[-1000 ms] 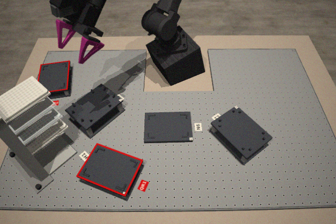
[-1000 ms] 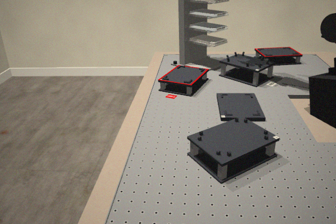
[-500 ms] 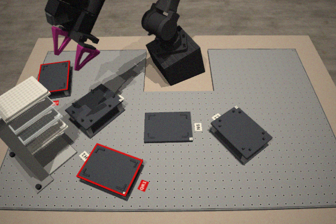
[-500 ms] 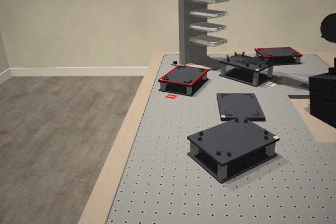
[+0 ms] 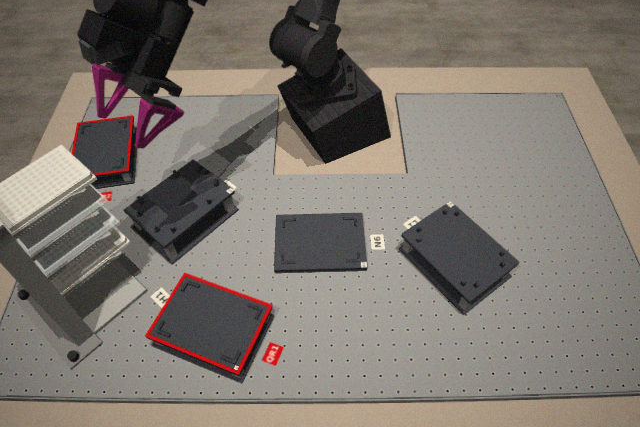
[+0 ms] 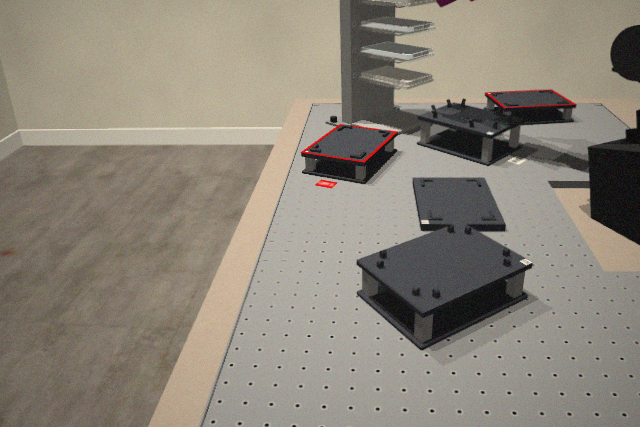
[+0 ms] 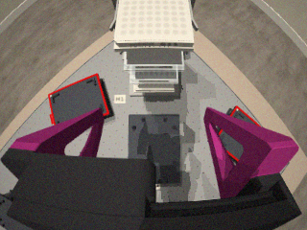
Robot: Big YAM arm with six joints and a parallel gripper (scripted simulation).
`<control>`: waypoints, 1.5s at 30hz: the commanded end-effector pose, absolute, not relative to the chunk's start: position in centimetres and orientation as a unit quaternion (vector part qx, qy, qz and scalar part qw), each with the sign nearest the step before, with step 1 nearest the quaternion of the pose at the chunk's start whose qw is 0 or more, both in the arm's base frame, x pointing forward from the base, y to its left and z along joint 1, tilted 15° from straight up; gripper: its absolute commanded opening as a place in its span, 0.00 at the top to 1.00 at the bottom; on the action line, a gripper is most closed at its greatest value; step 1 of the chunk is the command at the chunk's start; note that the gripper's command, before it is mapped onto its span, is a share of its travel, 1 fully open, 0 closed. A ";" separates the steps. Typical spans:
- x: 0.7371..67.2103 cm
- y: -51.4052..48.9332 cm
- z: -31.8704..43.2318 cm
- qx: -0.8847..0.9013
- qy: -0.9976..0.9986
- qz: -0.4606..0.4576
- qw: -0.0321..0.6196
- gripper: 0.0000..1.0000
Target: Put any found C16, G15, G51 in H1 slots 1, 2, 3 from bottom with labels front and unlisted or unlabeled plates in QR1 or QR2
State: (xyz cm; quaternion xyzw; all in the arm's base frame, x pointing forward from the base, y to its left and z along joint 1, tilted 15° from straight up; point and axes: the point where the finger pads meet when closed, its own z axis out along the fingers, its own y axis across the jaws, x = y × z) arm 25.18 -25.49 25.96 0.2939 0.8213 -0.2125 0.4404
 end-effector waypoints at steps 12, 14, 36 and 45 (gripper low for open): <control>27.0 -27.1 28.8 0.288 0.805 -0.224 0.467 0.00; 27.0 -27.1 28.8 0.288 0.805 -0.224 0.467 0.00; 27.0 -27.1 28.8 0.288 0.805 -0.224 0.467 0.00; 27.0 -27.1 28.8 0.288 0.805 -0.224 0.467 0.00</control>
